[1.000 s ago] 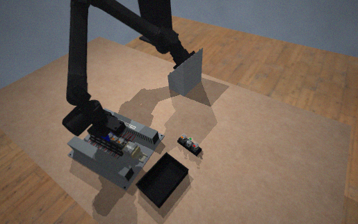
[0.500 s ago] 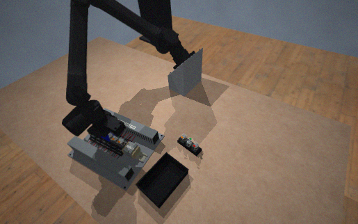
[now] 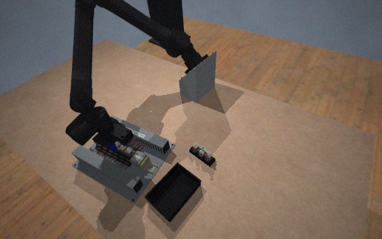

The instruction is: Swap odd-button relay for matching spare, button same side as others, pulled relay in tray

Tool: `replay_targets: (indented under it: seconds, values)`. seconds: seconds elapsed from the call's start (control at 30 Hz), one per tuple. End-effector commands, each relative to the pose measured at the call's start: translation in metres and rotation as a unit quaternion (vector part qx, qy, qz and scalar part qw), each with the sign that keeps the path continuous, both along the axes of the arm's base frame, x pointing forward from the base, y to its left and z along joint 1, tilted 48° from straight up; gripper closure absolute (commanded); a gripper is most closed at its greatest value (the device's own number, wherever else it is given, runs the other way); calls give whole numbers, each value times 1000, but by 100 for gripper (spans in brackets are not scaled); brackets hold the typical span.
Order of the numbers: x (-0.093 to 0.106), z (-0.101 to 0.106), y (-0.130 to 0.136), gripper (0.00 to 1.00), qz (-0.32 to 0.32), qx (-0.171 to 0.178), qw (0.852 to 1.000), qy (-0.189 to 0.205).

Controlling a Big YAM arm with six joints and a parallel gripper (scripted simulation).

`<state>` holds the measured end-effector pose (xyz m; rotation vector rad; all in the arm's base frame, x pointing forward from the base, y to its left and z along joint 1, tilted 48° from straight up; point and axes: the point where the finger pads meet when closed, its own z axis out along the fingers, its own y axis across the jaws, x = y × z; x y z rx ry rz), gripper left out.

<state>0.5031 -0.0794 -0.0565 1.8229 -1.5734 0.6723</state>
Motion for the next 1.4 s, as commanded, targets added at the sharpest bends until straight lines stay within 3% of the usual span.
replay_targets:
  seconds: [0.0, 0.5, 1.0, 1.37]
  values:
    - [20, 32, 34, 100, 23, 3, 999, -24]
    - [20, 36, 38, 100, 23, 4, 999, -23]
    - [14, 23, 21, 100, 5, 2, 1000, -8]
    - [14, 22, 29, 100, 14, 2, 1000, -6]
